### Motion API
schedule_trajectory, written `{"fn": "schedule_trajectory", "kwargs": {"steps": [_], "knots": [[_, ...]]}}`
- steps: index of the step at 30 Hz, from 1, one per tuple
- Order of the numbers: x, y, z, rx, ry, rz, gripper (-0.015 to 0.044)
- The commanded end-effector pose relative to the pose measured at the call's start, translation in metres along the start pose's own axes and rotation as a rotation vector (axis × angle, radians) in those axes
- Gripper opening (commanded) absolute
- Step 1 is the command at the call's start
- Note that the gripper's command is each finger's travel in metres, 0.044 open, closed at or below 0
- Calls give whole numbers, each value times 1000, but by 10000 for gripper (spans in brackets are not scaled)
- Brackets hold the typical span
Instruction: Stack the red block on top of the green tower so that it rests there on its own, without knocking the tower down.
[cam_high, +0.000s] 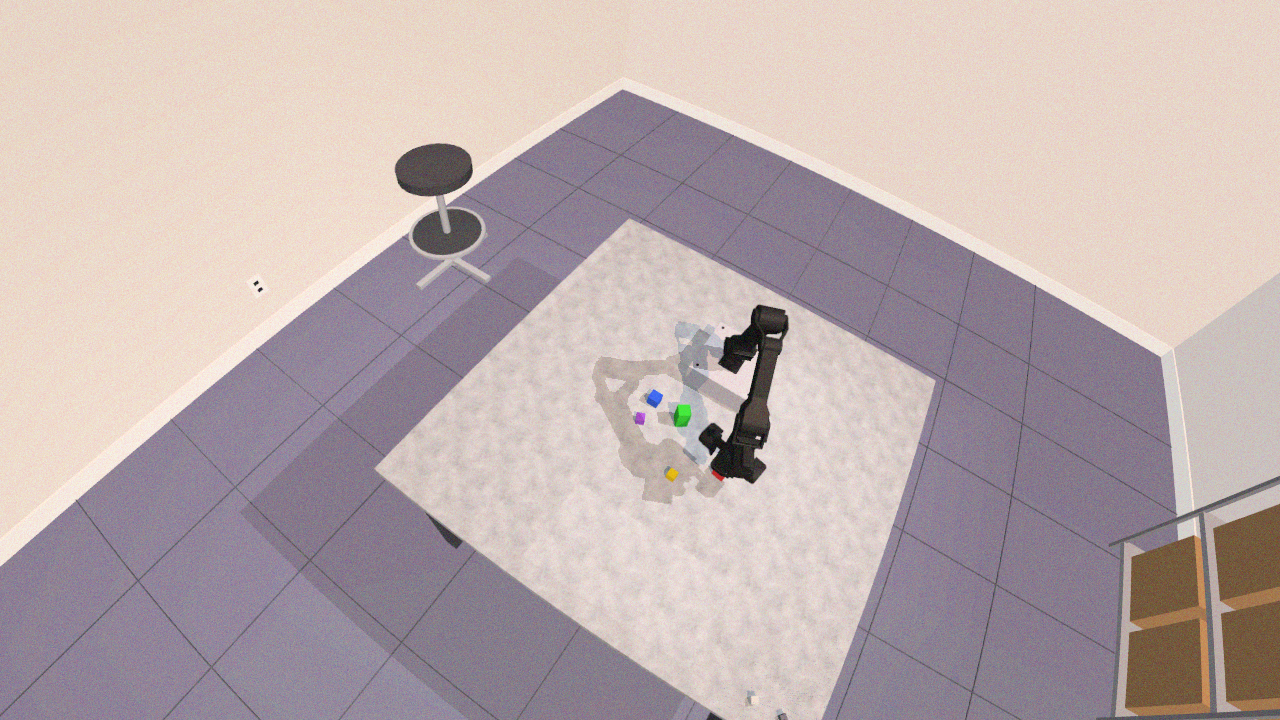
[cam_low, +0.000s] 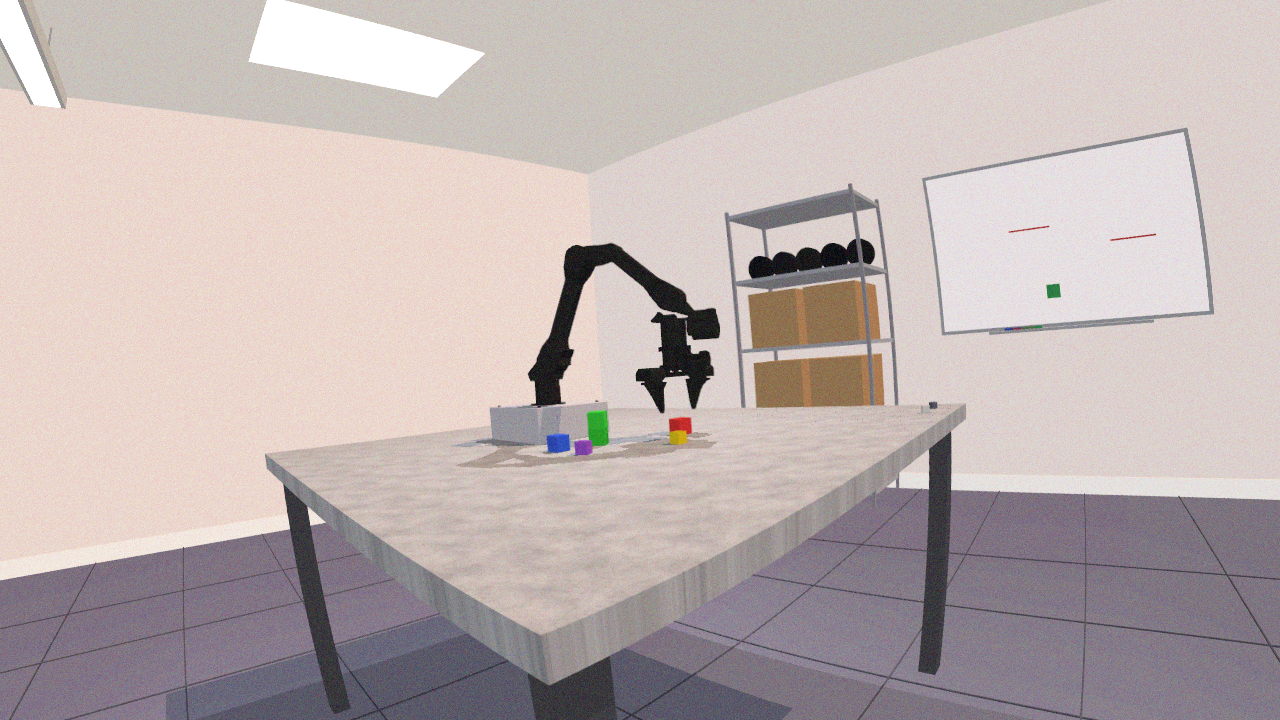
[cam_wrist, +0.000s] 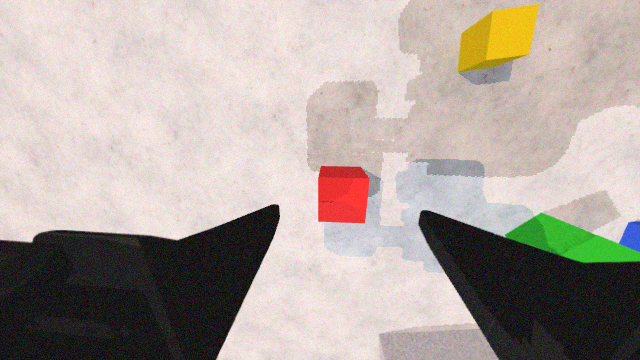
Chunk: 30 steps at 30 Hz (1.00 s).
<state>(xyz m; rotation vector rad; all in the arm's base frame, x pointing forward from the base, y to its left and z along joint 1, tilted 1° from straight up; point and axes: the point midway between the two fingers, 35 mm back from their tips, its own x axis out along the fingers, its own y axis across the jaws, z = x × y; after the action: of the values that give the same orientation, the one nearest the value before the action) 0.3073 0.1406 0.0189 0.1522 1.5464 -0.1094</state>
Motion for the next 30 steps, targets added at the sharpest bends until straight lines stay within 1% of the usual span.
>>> {"fn": "schedule_trajectory", "kwargs": {"steps": [1,30], "knots": [[4,1,0,-3,-3,7,440],[47,2,0,-3,-3,7,440]]}}
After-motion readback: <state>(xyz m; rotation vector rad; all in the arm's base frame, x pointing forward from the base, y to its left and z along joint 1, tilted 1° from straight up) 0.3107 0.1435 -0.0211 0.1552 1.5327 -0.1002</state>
